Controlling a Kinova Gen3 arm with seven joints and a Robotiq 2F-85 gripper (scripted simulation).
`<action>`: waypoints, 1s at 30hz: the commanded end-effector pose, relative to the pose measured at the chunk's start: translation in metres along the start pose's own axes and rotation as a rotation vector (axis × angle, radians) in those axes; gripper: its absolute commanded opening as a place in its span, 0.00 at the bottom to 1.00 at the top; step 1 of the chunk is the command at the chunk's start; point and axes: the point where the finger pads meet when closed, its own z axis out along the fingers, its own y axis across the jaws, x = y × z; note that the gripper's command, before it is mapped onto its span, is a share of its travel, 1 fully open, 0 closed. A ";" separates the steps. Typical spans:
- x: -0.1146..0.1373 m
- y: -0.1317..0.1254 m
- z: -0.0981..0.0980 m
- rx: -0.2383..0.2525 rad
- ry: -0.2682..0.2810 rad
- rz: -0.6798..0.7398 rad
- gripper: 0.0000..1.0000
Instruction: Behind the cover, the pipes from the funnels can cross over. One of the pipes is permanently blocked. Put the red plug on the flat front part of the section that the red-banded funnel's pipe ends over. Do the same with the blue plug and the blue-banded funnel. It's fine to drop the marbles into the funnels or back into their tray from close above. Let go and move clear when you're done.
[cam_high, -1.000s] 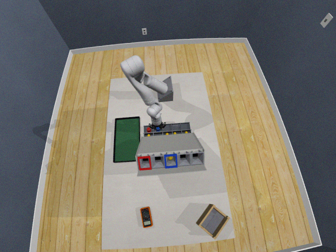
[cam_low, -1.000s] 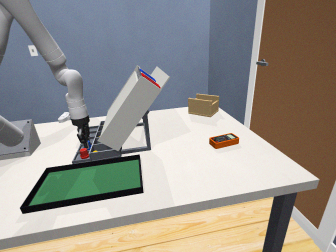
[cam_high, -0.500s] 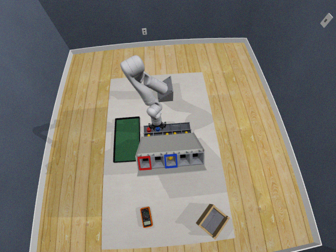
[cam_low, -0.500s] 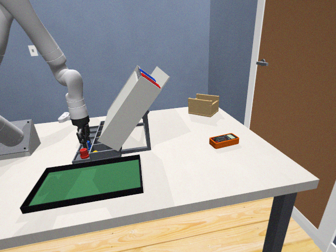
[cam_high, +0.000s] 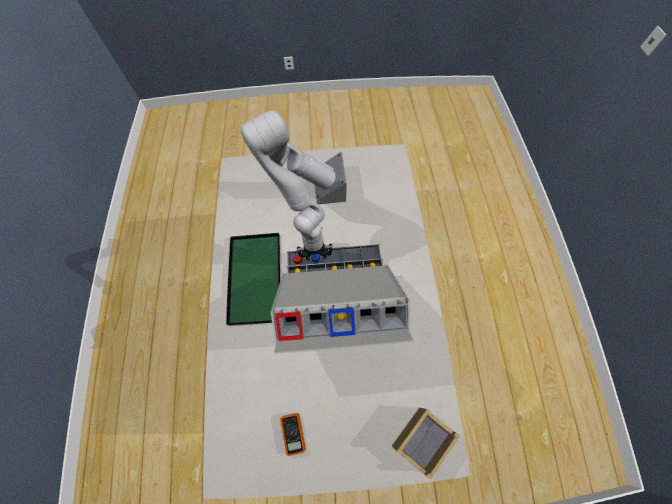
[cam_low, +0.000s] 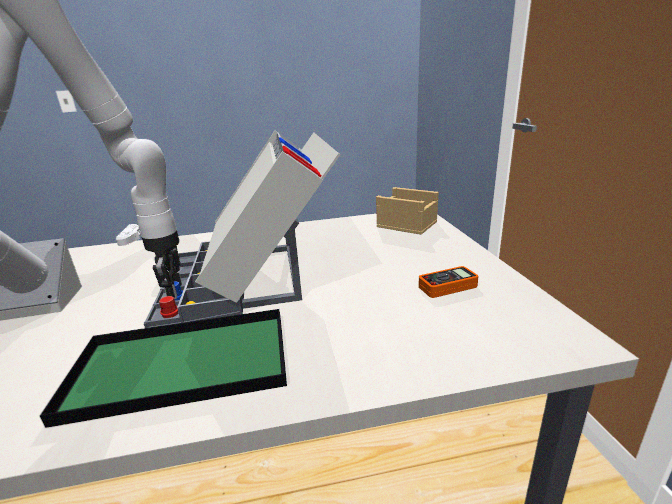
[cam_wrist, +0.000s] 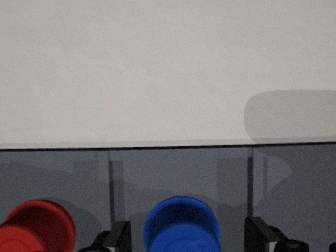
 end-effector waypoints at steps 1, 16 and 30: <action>0.000 0.000 0.000 -0.001 -0.001 0.000 0.65; 0.001 -0.001 -0.020 0.003 0.001 0.004 0.65; 0.001 0.000 -0.041 0.003 -0.001 0.003 0.65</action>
